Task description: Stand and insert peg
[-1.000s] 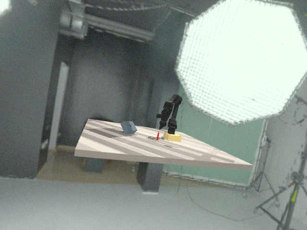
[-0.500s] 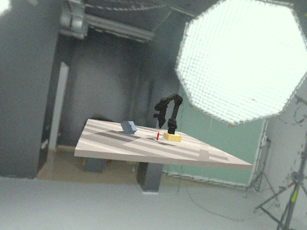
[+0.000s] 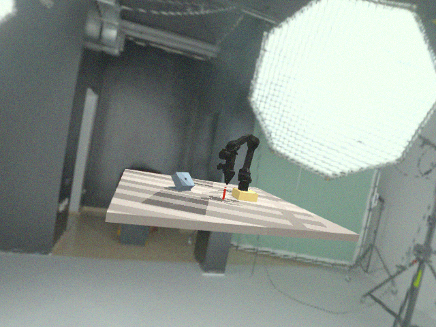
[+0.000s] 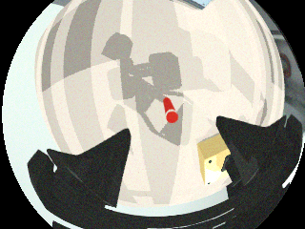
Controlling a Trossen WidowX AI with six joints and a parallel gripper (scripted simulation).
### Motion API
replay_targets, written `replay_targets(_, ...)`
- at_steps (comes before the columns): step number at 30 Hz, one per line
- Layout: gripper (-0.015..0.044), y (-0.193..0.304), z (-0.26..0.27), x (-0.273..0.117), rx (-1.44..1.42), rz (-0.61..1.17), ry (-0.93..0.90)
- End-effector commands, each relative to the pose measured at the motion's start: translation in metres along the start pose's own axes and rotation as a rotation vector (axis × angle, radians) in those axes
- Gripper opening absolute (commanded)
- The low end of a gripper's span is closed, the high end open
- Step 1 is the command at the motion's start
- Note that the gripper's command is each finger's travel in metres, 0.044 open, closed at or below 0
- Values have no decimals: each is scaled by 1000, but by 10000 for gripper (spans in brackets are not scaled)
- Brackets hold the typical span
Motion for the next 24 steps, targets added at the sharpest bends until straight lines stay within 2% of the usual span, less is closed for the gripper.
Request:
replay_targets(1,440,1,0,5,-8,6,-1)
replay_targets(24,440,0,1,42,-8,6,-1)
Point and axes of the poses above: the point midway between the two fingers, 35 mm back from their tips, its own x axis out along the fingers, its own z axis across the jaws, y = z × x, the point moved 1 cm from there along -x, back along the fingers, and after that the axes turned 1 degree about x, right-handed, at the moved point
